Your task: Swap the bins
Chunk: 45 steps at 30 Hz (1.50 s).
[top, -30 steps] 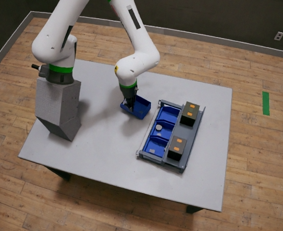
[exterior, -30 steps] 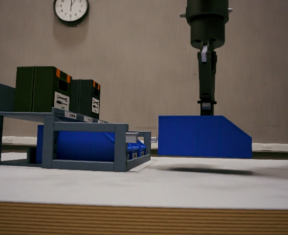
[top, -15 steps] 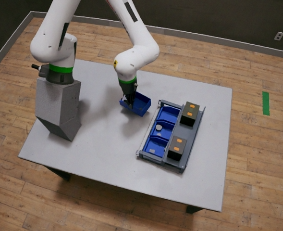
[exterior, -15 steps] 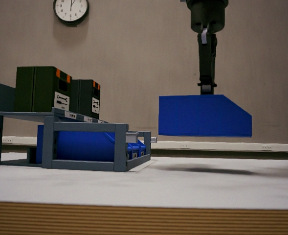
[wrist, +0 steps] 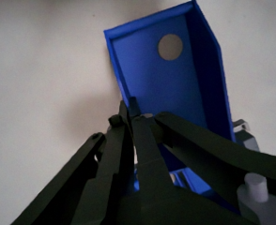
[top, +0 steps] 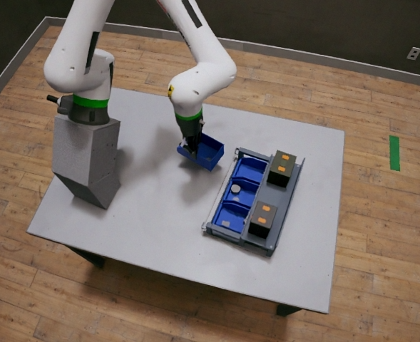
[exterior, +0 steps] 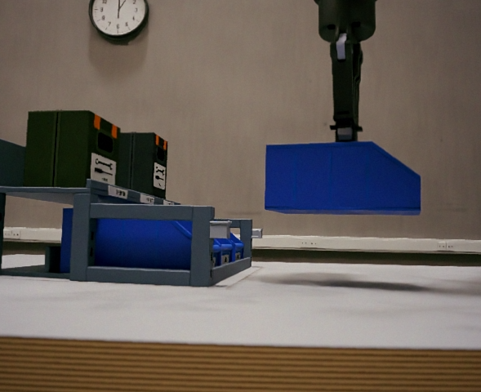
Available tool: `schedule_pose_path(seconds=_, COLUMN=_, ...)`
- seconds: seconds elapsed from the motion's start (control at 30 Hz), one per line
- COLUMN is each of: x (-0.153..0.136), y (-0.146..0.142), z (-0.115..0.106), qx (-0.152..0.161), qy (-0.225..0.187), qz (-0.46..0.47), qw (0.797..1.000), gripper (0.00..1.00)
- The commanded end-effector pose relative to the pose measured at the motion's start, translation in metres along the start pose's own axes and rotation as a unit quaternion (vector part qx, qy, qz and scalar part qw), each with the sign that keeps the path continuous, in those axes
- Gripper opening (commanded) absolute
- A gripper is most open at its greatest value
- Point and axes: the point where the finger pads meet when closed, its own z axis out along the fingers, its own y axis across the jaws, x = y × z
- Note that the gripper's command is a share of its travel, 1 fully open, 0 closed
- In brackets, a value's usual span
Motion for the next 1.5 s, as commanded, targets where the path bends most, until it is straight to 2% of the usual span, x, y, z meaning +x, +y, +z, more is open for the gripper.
schedule_pose_path(seconds=0.0, x=-0.001, y=0.000, z=-0.001, qx=0.000, qy=-0.001, qz=0.000, qw=1.000, gripper=0.10)
schedule_pose_path(seconds=0.53, x=-0.002, y=-0.003, z=-0.001, qx=0.000, qy=-0.001, qz=-0.003, qw=1.000, gripper=0.10)
schedule_pose_path(seconds=0.73, x=-0.015, y=-0.032, z=-0.001, qx=0.000, qy=-0.001, qz=-0.028, qw=1.000, gripper=0.10)
schedule_pose_path(seconds=0.8, x=-0.015, y=-0.032, z=-0.001, qx=0.000, qy=-0.001, qz=-0.028, qw=1.000, gripper=0.10)
schedule_pose_path(seconds=1.13, x=-0.048, y=-0.103, z=-0.001, qx=0.000, qy=-0.001, qz=-0.092, qw=0.996, gripper=0.10)
schedule_pose_path(seconds=1.47, x=-0.051, y=-0.111, z=-0.001, qx=0.000, qy=-0.001, qz=-0.098, qw=0.995, gripper=0.10)
